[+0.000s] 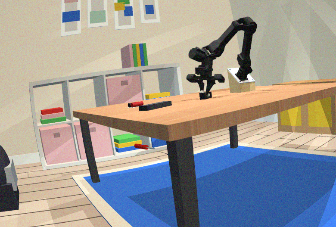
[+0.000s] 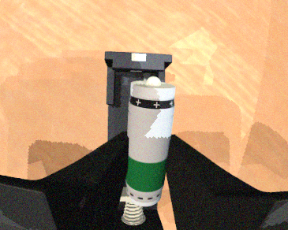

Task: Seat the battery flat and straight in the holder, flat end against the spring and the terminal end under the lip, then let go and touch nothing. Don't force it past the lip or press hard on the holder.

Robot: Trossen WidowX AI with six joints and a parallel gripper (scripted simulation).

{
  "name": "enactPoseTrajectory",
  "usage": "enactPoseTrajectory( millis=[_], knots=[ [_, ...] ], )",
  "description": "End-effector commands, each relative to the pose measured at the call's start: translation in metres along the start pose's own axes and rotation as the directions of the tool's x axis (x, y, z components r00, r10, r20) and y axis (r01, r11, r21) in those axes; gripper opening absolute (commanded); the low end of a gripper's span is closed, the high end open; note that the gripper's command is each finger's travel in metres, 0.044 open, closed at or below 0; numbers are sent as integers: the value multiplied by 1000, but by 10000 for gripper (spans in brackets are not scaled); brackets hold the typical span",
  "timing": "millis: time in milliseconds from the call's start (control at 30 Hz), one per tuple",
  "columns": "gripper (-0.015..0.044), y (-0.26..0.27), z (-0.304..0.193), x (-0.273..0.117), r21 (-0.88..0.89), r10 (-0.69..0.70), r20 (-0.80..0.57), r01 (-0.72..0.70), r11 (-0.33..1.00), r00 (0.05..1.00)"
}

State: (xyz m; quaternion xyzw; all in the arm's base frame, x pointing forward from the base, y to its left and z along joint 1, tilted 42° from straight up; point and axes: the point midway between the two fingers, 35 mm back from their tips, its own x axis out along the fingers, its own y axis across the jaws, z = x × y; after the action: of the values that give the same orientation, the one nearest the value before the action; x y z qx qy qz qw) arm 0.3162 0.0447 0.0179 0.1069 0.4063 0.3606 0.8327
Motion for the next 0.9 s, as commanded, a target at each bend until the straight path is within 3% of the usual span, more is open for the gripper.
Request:
enactPoseTrajectory(
  millis=[0, 867],
  knots=[
    [65, -4, -4, 3, 1, -15, -47, 15, 1000, 999],
    [65, 2, -2, 6, -29, -17, -227, 11, 1000, 974]
  ],
)
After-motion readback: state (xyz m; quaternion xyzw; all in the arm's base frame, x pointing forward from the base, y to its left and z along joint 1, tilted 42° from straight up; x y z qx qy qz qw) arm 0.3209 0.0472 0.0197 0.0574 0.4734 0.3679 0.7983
